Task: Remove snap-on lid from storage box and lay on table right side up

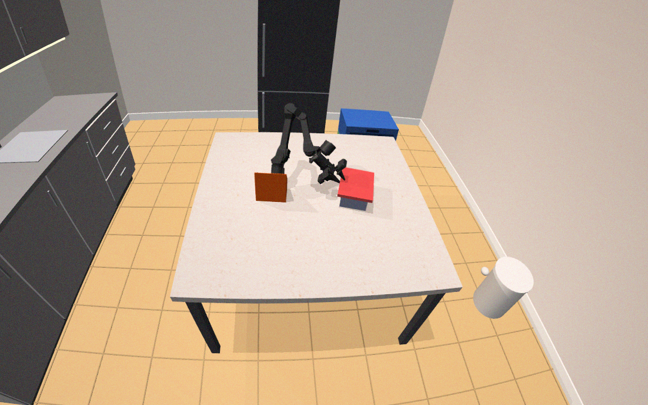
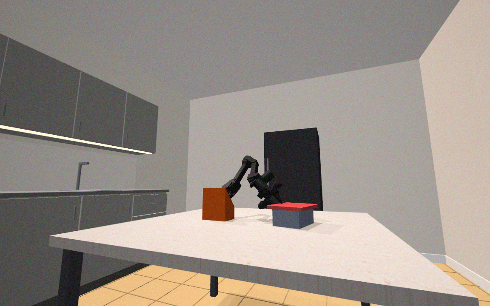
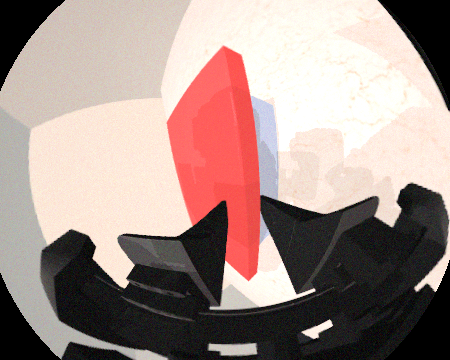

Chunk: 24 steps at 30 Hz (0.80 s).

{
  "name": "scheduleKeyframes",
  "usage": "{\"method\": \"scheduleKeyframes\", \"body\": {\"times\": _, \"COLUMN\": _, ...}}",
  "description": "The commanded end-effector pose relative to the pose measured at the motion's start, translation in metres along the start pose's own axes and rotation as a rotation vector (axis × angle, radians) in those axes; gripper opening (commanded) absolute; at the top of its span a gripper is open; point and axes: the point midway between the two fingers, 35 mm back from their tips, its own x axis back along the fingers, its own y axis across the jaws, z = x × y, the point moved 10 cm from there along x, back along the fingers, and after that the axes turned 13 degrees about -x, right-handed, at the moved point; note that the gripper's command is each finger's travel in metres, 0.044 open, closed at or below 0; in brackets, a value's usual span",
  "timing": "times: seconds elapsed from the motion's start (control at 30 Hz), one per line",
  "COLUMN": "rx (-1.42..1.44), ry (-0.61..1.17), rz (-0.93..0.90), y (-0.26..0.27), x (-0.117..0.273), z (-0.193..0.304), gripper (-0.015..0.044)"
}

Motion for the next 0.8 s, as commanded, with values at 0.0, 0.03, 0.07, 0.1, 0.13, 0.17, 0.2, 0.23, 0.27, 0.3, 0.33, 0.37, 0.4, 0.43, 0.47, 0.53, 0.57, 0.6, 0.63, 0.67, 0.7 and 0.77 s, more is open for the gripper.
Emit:
{"method": "scheduleKeyframes", "body": {"times": 0.0, "rx": 0.001, "ry": 0.002, "rz": -0.008, "y": 0.0026, "x": 0.0026, "z": 0.0006, "gripper": 0.0}}
{"method": "scheduleKeyframes", "body": {"times": 0.03, "rx": 0.001, "ry": 0.002, "rz": -0.008, "y": 0.0027, "x": 0.0027, "z": 0.0006, "gripper": 0.0}}
{"method": "scheduleKeyframes", "body": {"times": 0.07, "rx": 0.001, "ry": 0.002, "rz": -0.008, "y": 0.0028, "x": 0.0029, "z": 0.0006, "gripper": 0.0}}
{"method": "scheduleKeyframes", "body": {"times": 0.1, "rx": 0.001, "ry": 0.002, "rz": -0.008, "y": 0.003, "x": 0.0031, "z": 0.0006, "gripper": 0.0}}
{"method": "scheduleKeyframes", "body": {"times": 0.13, "rx": 0.001, "ry": 0.002, "rz": -0.008, "y": 0.003, "x": 0.0033, "z": 0.0007, "gripper": 0.0}}
{"method": "scheduleKeyframes", "body": {"times": 0.17, "rx": 0.001, "ry": 0.002, "rz": -0.008, "y": 0.0031, "x": 0.0035, "z": 0.0007, "gripper": 0.0}}
{"method": "scheduleKeyframes", "body": {"times": 0.2, "rx": 0.001, "ry": 0.002, "rz": -0.008, "y": 0.0032, "x": 0.0038, "z": 0.0007, "gripper": 0.0}}
{"method": "scheduleKeyframes", "body": {"times": 0.23, "rx": 0.001, "ry": 0.002, "rz": -0.008, "y": 0.0033, "x": 0.004, "z": 0.0007, "gripper": 0.0}}
{"method": "scheduleKeyframes", "body": {"times": 0.27, "rx": 0.001, "ry": 0.002, "rz": -0.008, "y": 0.0033, "x": 0.0042, "z": 0.0007, "gripper": 0.0}}
{"method": "scheduleKeyframes", "body": {"times": 0.3, "rx": 0.001, "ry": 0.002, "rz": -0.008, "y": 0.0035, "x": 0.0044, "z": 0.0007, "gripper": 0.0}}
{"method": "scheduleKeyframes", "body": {"times": 0.33, "rx": 0.001, "ry": 0.002, "rz": -0.008, "y": 0.0036, "x": 0.0045, "z": 0.0007, "gripper": 0.0}}
{"method": "scheduleKeyframes", "body": {"times": 0.37, "rx": 0.001, "ry": 0.002, "rz": -0.008, "y": 0.0037, "x": 0.0047, "z": 0.0008, "gripper": 0.0}}
{"method": "scheduleKeyframes", "body": {"times": 0.4, "rx": 0.001, "ry": 0.002, "rz": -0.008, "y": 0.0038, "x": 0.0049, "z": 0.0008, "gripper": 0.0}}
{"method": "scheduleKeyframes", "body": {"times": 0.43, "rx": 0.001, "ry": 0.002, "rz": -0.008, "y": 0.004, "x": 0.005, "z": 0.0008, "gripper": 0.0}}
{"method": "scheduleKeyframes", "body": {"times": 0.47, "rx": 0.001, "ry": 0.002, "rz": -0.008, "y": 0.0041, "x": 0.0052, "z": 0.0008, "gripper": 0.0}}
{"method": "scheduleKeyframes", "body": {"times": 0.53, "rx": 0.001, "ry": 0.002, "rz": -0.008, "y": 0.0044, "x": 0.0055, "z": 0.0009, "gripper": 0.0}}
{"method": "scheduleKeyframes", "body": {"times": 0.57, "rx": 0.001, "ry": 0.002, "rz": -0.008, "y": 0.0045, "x": 0.0056, "z": 0.0009, "gripper": 0.0}}
{"method": "scheduleKeyframes", "body": {"times": 0.6, "rx": 0.001, "ry": 0.002, "rz": -0.008, "y": 0.0046, "x": 0.0058, "z": 0.0009, "gripper": 0.0}}
{"method": "scheduleKeyframes", "body": {"times": 0.63, "rx": 0.001, "ry": 0.002, "rz": -0.008, "y": 0.0048, "x": 0.0059, "z": 0.001, "gripper": 0.0}}
{"method": "scheduleKeyframes", "body": {"times": 0.67, "rx": 0.001, "ry": 0.002, "rz": -0.008, "y": 0.0049, "x": 0.0061, "z": 0.001, "gripper": 0.0}}
{"method": "scheduleKeyframes", "body": {"times": 0.7, "rx": 0.001, "ry": 0.002, "rz": -0.008, "y": 0.0051, "x": 0.0062, "z": 0.001, "gripper": 0.0}}
{"method": "scheduleKeyframes", "body": {"times": 0.77, "rx": 0.001, "ry": 0.002, "rz": -0.008, "y": 0.0053, "x": 0.0065, "z": 0.0011, "gripper": 0.0}}
